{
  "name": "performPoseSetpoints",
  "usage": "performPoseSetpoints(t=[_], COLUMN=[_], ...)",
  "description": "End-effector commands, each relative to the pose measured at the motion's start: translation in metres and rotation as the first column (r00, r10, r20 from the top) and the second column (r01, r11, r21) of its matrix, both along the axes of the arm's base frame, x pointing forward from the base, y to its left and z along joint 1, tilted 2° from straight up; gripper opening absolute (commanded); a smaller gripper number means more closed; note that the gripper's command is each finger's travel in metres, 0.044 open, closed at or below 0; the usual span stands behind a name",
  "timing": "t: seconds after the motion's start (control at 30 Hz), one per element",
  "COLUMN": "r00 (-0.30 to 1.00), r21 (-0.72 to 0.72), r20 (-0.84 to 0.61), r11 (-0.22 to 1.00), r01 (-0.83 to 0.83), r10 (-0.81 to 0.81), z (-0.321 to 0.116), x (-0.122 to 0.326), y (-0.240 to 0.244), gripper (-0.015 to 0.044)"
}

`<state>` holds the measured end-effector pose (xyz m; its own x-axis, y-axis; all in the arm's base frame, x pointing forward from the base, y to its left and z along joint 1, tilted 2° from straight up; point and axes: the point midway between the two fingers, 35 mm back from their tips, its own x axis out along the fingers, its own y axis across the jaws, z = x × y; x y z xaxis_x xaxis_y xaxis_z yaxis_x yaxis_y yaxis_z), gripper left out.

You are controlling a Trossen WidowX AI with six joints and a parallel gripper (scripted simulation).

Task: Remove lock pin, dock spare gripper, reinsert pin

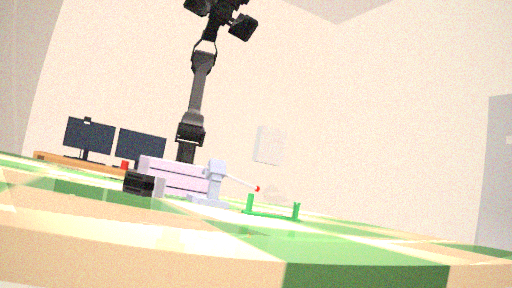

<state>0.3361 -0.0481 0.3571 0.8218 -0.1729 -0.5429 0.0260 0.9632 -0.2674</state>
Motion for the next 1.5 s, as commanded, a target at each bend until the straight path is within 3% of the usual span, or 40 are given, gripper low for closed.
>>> performPoseSetpoints(t=[0.0,0.37,0.77,1.33,1.47], r00=[0.986,0.857,0.575,0.024,-0.027], r21=[-0.053,-0.136,-0.118,0.091,0.117], r20=[-0.124,-0.38,-0.622,-0.822,-0.83], r11=[0.992,0.895,0.662,0.173,0.126], r01=[-0.116,-0.425,-0.74,-0.981,-0.985], r10=[0.109,0.349,0.532,0.569,0.558], z=[-0.032,-0.094,-0.156,-0.229,-0.235], x=[0.008,0.01,-0.007,-0.058,-0.064], y=[0.018,0.064,0.111,0.163,0.167], gripper=[0.03,0.03,0.03,0.03,0.03])
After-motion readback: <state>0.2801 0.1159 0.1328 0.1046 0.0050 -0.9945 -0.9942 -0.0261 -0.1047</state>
